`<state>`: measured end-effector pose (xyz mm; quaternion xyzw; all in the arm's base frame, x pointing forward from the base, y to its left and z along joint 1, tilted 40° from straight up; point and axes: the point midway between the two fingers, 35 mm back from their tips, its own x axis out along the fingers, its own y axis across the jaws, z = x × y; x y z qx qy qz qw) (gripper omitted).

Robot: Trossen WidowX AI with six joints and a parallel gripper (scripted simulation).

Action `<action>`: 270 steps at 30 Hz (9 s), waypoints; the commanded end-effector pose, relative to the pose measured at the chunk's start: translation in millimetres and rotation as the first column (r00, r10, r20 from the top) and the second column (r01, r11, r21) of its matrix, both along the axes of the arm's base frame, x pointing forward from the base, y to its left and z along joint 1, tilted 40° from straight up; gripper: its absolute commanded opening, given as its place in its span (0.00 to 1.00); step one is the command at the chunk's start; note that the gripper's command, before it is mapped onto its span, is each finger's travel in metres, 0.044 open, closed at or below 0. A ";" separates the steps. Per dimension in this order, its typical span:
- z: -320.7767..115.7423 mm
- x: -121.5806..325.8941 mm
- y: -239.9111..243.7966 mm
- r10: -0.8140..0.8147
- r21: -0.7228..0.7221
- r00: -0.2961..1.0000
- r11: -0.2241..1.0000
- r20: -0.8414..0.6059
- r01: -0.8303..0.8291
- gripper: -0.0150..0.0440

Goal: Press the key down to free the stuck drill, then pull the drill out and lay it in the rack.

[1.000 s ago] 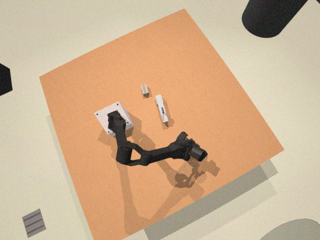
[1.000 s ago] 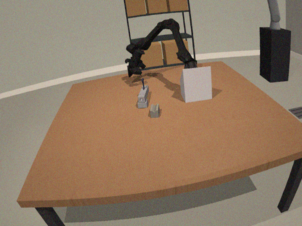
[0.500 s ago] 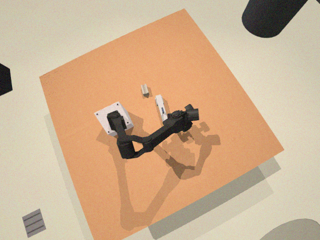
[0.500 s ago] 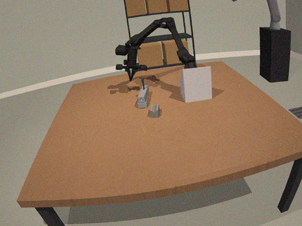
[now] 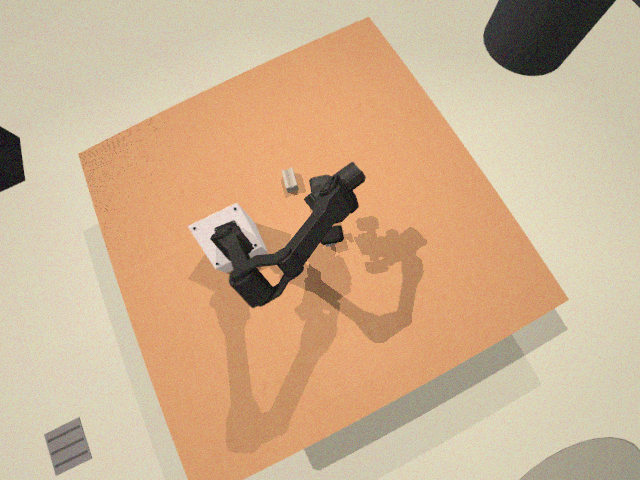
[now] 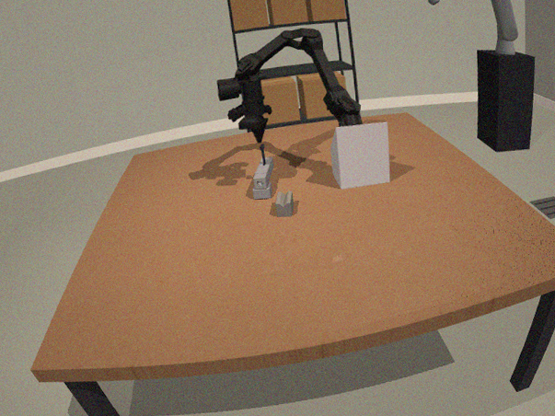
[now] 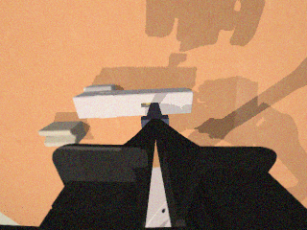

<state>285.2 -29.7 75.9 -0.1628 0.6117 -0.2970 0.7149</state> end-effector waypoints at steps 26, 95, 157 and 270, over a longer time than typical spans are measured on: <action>-12.9 -4.5 -8.6 0.056 -0.028 0.996 0.998 -0.064 -0.058 0.25; -1.0 -2.7 3.3 0.056 -0.024 0.996 0.998 -0.064 -0.058 0.52; -164.0 22.9 71.2 0.713 0.451 -0.077 0.352 -0.696 -0.820 1.00; -203.6 28.8 66.5 0.712 0.450 -0.076 0.353 -0.698 -0.820 1.00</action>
